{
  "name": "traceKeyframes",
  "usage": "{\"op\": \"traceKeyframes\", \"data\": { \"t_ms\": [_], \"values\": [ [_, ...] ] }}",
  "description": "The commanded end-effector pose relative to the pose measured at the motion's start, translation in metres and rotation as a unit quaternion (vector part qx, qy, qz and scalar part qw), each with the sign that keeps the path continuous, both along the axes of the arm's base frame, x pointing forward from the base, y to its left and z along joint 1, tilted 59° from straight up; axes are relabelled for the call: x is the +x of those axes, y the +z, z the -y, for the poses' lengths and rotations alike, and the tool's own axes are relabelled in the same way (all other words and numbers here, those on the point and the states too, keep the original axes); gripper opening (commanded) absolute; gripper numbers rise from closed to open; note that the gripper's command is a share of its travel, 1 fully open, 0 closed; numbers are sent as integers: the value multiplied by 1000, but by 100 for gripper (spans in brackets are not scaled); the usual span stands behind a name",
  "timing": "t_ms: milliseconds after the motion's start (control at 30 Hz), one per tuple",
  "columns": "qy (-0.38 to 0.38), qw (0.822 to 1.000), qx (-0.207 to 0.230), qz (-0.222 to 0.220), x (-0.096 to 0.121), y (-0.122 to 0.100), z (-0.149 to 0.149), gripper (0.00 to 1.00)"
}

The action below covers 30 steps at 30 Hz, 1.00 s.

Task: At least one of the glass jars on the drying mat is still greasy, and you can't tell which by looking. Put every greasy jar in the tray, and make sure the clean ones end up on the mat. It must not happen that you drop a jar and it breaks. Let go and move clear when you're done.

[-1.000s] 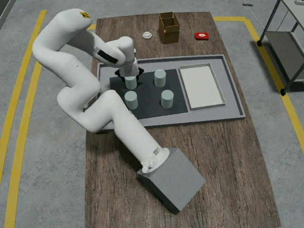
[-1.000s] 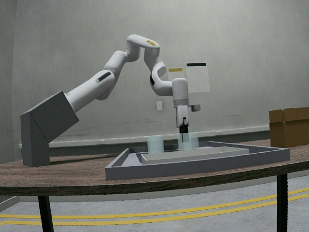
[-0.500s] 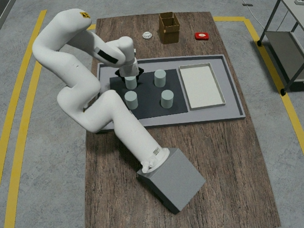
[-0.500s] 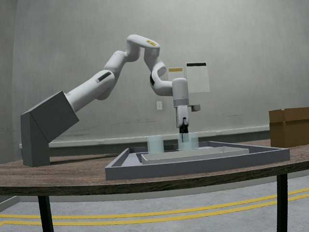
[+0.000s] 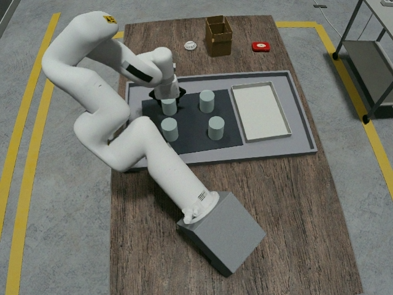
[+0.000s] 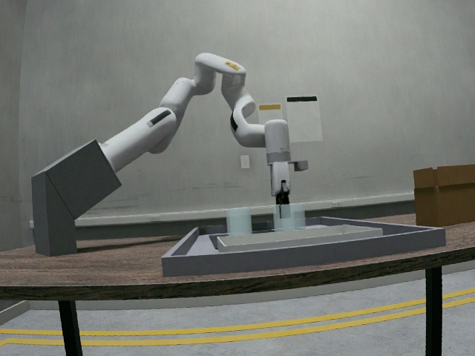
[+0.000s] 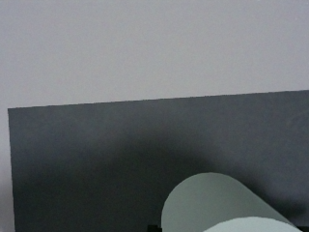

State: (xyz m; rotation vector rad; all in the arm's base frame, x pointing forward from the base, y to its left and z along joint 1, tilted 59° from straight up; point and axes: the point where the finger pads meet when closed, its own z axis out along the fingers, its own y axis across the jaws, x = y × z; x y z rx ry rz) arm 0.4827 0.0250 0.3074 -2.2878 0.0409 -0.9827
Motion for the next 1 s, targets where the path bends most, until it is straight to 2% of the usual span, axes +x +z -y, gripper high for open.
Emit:
{"op": "traceKeyframes", "data": {
  "t_ms": [0,67,967],
  "values": [
    [-1,1000,0,1,0,1,1,71],
    [-1,1000,0,1,0,1,1,68],
    [-1,1000,0,1,0,1,1,65]
  ]
}}
